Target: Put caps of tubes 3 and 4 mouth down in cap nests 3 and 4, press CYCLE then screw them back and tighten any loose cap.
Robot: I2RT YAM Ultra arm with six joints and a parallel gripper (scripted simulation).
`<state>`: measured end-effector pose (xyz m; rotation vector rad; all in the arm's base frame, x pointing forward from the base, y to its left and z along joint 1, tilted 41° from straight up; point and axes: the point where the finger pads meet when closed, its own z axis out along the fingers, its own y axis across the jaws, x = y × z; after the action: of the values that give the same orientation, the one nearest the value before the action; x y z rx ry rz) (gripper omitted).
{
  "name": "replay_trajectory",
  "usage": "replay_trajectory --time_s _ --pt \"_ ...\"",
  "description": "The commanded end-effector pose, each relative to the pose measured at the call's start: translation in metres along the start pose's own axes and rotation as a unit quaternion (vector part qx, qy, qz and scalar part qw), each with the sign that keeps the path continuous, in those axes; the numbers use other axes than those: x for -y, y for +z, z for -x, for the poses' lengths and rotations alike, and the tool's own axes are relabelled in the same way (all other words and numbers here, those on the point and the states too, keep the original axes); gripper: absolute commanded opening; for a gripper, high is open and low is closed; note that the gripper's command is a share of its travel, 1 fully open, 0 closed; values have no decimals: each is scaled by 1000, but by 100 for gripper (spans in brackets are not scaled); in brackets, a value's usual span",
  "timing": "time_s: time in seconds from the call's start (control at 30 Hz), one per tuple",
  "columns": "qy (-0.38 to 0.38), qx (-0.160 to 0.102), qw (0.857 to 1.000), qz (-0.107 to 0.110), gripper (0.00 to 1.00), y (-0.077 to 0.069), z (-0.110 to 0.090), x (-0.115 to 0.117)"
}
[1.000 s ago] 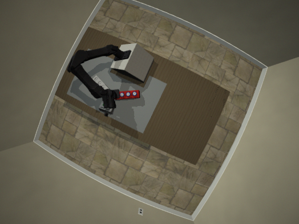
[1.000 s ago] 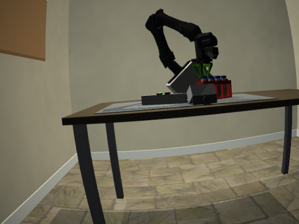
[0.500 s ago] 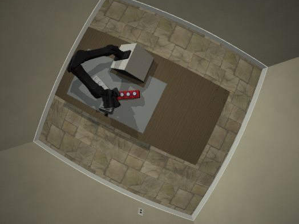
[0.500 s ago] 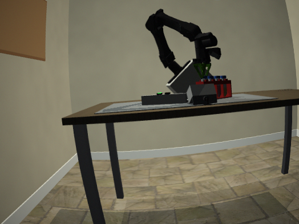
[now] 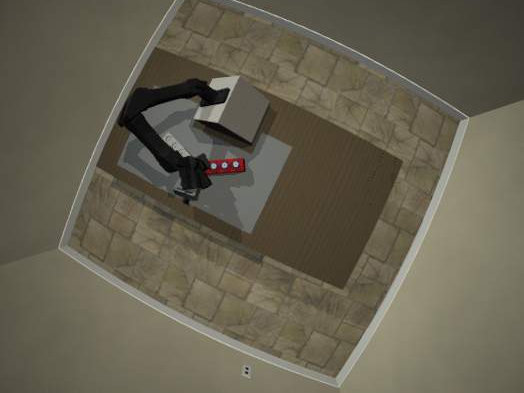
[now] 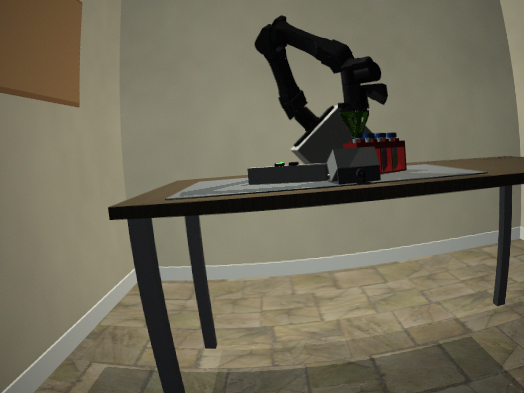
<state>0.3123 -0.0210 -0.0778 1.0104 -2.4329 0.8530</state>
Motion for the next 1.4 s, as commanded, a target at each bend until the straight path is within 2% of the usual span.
replay_trajectory --time_s 0.0,0.23,0.3,0.4,0.6,0.8,1.03,1.07,1.37 --pt "16 6 1000 -3 0 -4 3 2" --pt "132 6 991 -3 0 -4 3 2" --pt "132 6 991 -3 0 -4 3 2" --pt "181 6 983 -2 0 -4 3 2" --pt "279 7 960 -2 0 -3 3 2" --pt "373 7 928 -1 0 -3 3 2" --pt "382 7 924 -1 0 -3 3 2" --pt "382 7 924 -1 49 -3 3 2" --pt "382 7 924 -1 49 -3 3 2"
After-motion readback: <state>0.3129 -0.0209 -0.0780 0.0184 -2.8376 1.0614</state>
